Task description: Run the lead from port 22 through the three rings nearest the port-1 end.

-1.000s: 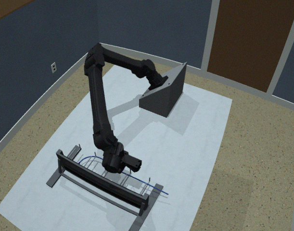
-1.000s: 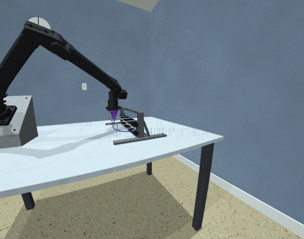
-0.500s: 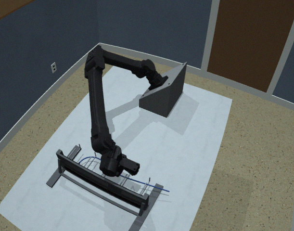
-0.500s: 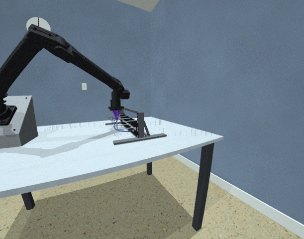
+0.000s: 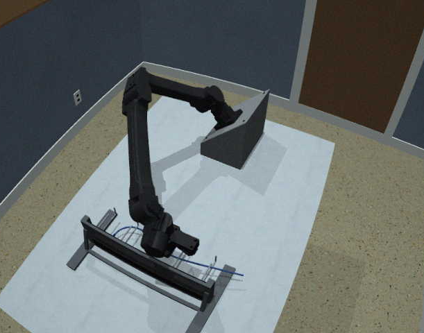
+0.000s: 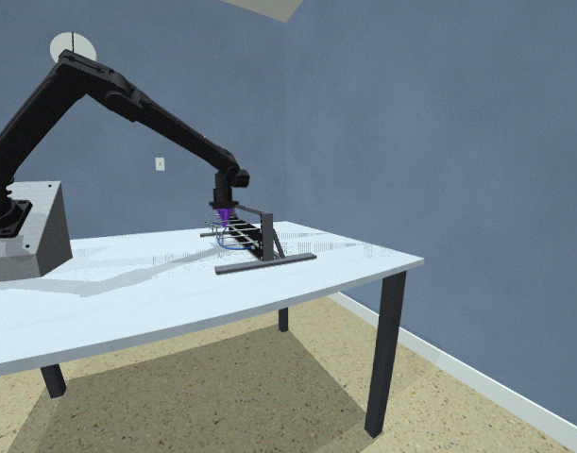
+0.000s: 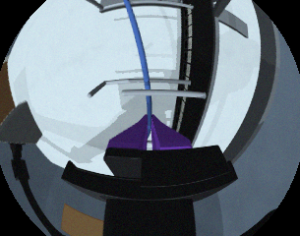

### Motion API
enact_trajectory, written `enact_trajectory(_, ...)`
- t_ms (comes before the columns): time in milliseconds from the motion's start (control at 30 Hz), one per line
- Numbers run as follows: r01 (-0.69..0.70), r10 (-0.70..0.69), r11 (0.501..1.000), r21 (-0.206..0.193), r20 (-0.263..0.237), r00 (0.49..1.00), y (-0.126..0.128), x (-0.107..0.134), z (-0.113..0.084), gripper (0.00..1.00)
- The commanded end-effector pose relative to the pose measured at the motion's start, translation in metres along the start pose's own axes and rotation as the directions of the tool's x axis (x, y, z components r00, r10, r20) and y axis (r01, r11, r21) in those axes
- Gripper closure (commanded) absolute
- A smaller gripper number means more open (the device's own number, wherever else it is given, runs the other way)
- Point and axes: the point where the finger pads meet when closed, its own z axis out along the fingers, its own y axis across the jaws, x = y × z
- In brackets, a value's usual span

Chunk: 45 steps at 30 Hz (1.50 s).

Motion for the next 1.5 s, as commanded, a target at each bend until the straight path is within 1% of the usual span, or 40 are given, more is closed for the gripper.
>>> enact_trajectory(0,-0.029,0.029,0.999,0.030,0.010,1.000,-0.0230,0.0161,-0.0160,1.00)
enact_trajectory(633,-0.029,0.028,0.999,0.030,0.009,1.000,-0.0229,0.0159,-0.0157,1.00)
enact_trajectory(667,-0.029,0.028,0.999,0.030,0.009,1.000,-0.0229,0.0159,-0.0157,0.68)
enact_trajectory(1467,-0.030,0.030,0.999,0.030,0.010,1.000,-0.0229,0.0158,-0.0158,0.68)
